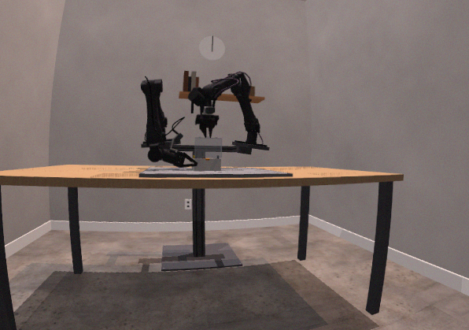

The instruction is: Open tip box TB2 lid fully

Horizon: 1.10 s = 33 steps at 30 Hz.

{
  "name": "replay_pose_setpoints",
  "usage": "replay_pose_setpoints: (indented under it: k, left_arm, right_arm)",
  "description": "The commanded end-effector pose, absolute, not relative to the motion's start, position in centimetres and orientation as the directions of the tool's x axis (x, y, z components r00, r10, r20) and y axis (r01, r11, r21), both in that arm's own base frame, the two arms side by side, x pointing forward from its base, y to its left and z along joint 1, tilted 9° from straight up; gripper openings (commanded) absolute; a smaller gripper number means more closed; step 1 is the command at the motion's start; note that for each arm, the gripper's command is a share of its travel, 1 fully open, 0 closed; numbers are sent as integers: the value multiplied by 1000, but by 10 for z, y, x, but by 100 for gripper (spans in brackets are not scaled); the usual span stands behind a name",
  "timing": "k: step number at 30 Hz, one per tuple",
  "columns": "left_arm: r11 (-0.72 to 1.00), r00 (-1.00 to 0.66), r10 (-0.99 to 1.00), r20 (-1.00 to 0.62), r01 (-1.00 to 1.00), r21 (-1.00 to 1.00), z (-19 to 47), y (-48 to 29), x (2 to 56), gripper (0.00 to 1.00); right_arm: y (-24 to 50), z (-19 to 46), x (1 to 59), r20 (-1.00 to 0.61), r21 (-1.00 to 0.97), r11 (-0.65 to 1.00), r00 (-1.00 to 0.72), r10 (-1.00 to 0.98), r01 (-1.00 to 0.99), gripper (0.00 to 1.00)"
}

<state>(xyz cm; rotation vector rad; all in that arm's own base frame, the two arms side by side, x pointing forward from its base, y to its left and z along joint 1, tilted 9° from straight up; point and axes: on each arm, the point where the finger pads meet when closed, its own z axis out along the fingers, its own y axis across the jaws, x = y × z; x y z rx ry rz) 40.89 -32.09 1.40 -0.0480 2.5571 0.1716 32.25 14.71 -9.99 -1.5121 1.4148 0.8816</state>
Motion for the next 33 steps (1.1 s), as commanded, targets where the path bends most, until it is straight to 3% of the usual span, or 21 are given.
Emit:
replay_pose_setpoints:
  k: [1, 10, 12, 13, 33]
  left_arm:
    - [993, -835, 15, -550, -52, 106, 25, -328, 411, 12]
    - [993, -829, 13, -558, -56, 106, 29, -328, 412, 12]
    - [993, -829, 13, -558, -56, 106, 29, -328, 412, 34]
    - [993, -829, 13, -558, -56, 106, 29, -328, 412, 38]
    - [995, -808, -7, -589, -63, 75, 62, -327, 400, 38]
  right_arm:
    - [148, -101, 321, -924, -105, 17, 91, -370, -994, 84]
    - [148, -101, 321, -924, -105, 17, 91, -370, -994, 84]
    - [148, -101, 321, -924, -105, 17, 91, -370, -994, 84]
    - [148, -101, 321, -924, -105, 17, 91, -370, -994, 84]
    - [148, -101, 321, -924, -105, 17, 91, -370, -994, 84]
